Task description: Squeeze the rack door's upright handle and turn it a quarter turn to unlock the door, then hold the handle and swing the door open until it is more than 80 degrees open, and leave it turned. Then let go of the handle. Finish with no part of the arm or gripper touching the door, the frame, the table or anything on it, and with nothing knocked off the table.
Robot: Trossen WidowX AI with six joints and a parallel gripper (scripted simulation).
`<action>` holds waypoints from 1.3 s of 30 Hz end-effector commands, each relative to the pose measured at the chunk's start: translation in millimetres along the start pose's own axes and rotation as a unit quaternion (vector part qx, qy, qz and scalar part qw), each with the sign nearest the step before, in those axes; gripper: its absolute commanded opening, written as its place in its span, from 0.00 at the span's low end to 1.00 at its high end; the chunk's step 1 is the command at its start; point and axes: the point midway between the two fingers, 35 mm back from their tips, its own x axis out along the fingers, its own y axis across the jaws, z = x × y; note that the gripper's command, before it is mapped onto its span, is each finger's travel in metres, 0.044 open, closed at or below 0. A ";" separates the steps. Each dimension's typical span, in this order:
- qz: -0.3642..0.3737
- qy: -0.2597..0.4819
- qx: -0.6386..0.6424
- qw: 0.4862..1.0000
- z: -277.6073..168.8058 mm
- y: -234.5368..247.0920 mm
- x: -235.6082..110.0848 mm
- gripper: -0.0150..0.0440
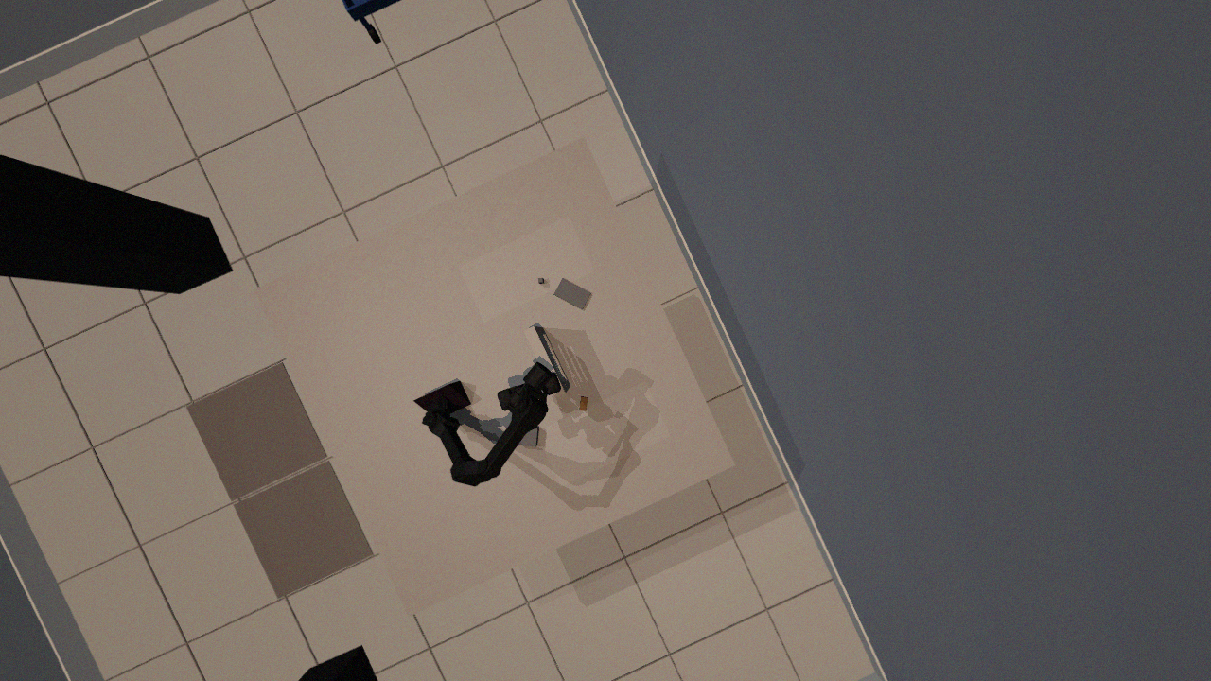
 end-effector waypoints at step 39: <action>0.001 0.002 -0.855 0.518 -0.8 -0.2 0.5 0.76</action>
